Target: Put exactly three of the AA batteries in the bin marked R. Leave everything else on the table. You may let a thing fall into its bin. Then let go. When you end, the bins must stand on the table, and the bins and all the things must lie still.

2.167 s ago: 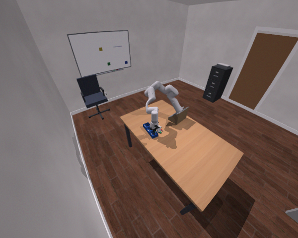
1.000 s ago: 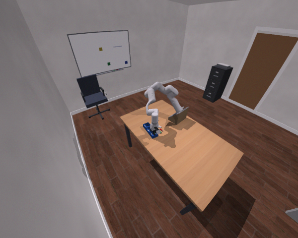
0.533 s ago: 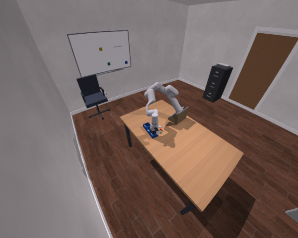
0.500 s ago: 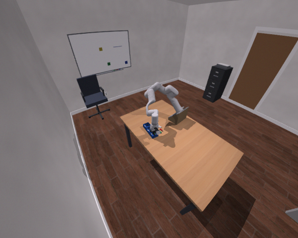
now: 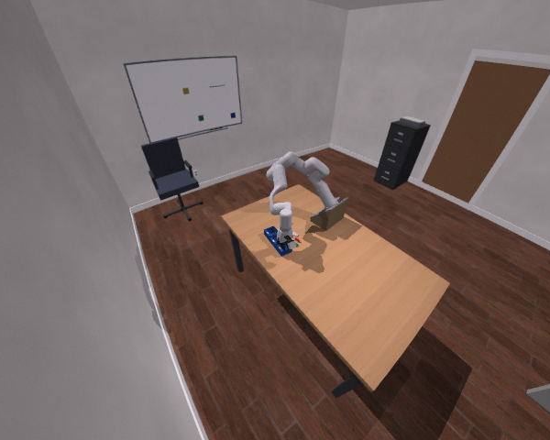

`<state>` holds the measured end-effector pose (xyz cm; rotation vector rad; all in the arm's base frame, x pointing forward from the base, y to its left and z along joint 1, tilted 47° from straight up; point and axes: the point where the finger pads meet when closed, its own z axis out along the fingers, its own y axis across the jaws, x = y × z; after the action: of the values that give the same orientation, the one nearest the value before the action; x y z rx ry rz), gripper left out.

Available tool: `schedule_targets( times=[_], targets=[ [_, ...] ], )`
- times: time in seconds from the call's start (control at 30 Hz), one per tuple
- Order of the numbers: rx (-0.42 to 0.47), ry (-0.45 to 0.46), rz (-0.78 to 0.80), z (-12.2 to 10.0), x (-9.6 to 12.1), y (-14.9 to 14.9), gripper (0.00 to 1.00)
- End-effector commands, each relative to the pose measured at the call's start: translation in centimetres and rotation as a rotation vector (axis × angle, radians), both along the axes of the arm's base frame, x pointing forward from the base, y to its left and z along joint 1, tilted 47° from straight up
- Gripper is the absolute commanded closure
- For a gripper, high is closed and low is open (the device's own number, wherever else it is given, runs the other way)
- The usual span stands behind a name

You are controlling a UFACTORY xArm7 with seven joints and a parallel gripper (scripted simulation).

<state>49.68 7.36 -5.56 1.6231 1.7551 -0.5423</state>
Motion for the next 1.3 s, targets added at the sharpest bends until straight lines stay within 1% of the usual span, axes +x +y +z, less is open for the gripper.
schedule_targets(
  times=[0.0,0.17,1.03,1.1,1.27],
  targets=[
    [0.003,-0.002,0.003,0.1,0.1,0.3,0.72],
    [0.003,-0.002,0.003,0.1,0.1,0.3,0.72],
    [0.003,-0.002,0.003,2.1,-0.5,2.4,0.72],
    [0.003,-0.002,0.003,2.6,-0.7,2.8,0.72],
    [0.003,-0.002,0.004,2.6,-0.7,2.8,0.72]
  ],
)
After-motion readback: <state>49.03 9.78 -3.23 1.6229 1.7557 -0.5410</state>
